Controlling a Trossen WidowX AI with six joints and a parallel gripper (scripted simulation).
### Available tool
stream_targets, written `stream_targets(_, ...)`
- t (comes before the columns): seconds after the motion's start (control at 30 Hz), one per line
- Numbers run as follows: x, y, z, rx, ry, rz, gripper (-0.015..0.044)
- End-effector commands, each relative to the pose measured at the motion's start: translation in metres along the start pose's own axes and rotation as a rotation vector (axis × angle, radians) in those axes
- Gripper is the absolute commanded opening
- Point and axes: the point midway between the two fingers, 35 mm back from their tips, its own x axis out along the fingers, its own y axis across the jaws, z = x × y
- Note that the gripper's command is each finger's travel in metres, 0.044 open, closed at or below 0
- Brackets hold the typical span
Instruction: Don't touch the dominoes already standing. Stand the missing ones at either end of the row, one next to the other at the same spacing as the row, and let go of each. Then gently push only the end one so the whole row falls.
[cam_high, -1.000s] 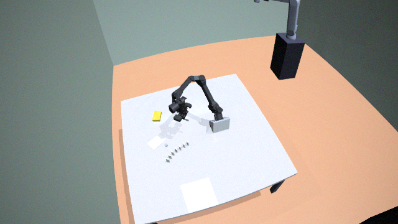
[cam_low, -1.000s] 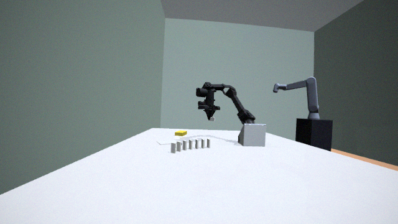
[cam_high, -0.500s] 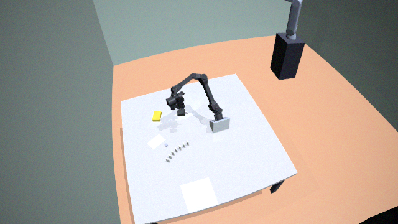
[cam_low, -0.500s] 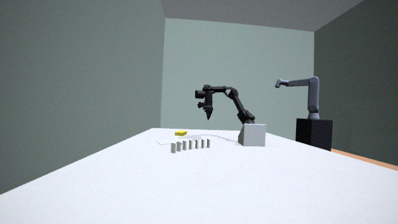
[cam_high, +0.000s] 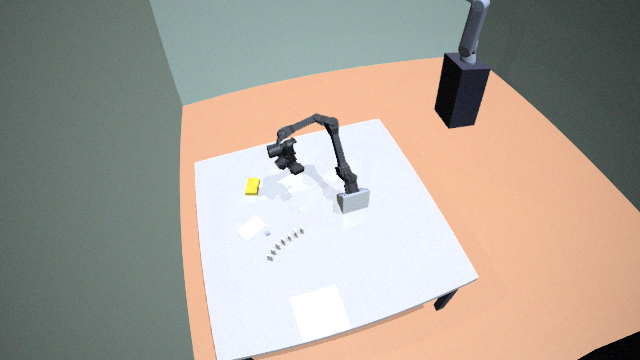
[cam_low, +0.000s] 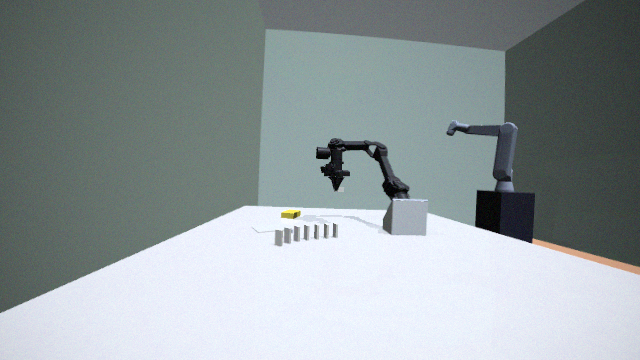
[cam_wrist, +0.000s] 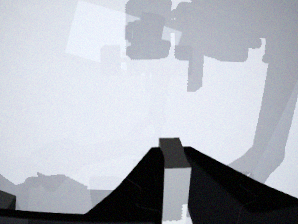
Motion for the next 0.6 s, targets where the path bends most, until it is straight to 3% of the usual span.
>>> stream_targets(0.0,-0.003,-0.008,-0.004,-0.047,-0.009,-0.01,0.0026)
stream_targets(0.13,-0.001,-0.007,-0.005,-0.045,-0.012,0.008,0.0026)
stream_targets(0.57,0.032,0.016,-0.01,0.003,-0.149,0.301,0.0026)
